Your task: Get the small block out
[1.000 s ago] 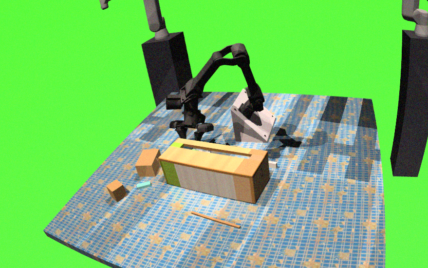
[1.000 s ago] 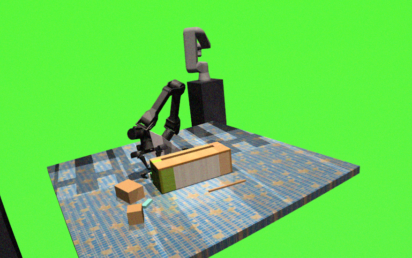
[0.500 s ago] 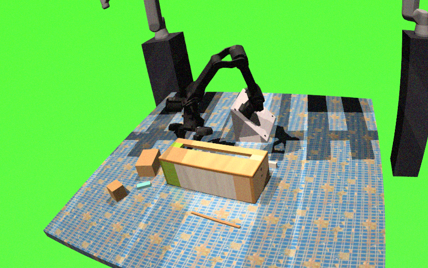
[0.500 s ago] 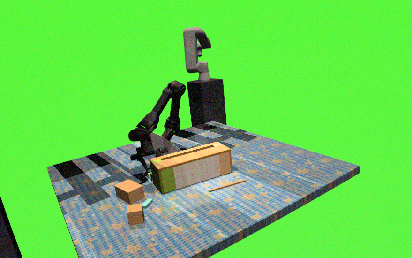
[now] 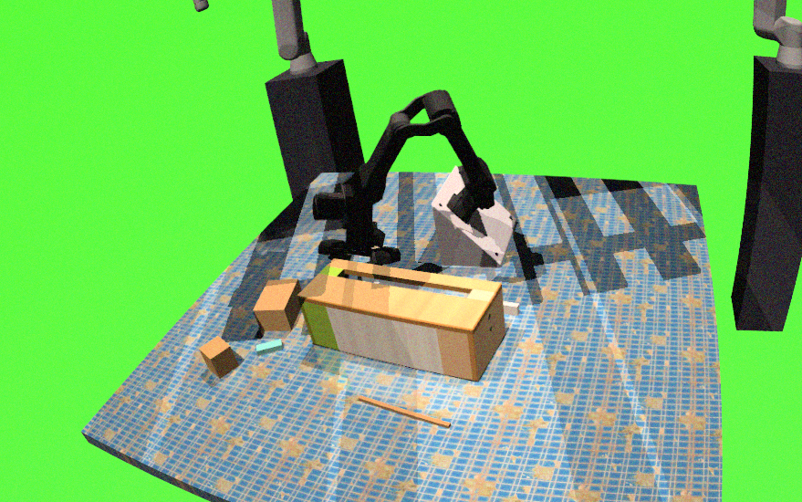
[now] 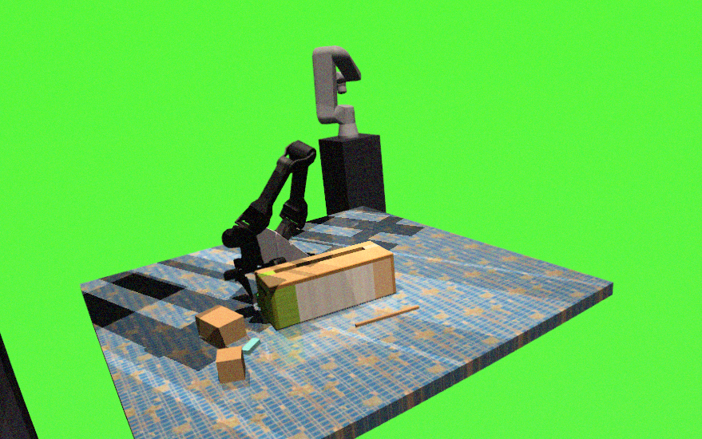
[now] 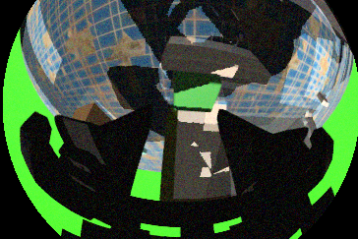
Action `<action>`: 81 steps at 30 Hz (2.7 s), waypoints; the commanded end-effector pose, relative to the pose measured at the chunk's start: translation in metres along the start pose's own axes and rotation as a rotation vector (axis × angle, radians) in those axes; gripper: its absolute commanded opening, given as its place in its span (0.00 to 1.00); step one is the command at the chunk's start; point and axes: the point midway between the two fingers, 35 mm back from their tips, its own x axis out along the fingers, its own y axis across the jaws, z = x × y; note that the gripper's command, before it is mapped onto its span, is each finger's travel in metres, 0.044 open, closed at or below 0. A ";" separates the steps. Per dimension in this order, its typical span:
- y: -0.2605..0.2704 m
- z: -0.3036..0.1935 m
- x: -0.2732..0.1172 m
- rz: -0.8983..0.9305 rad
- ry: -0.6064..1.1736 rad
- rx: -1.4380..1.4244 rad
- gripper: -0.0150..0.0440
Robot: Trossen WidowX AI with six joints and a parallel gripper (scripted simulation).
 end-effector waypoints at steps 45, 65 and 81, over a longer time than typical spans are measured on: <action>-0.012 -0.031 -0.063 0.046 0.007 0.103 0.25; -0.049 -0.060 -0.126 0.173 0.074 0.373 0.25; -0.051 -0.061 -0.128 0.177 0.077 0.382 0.25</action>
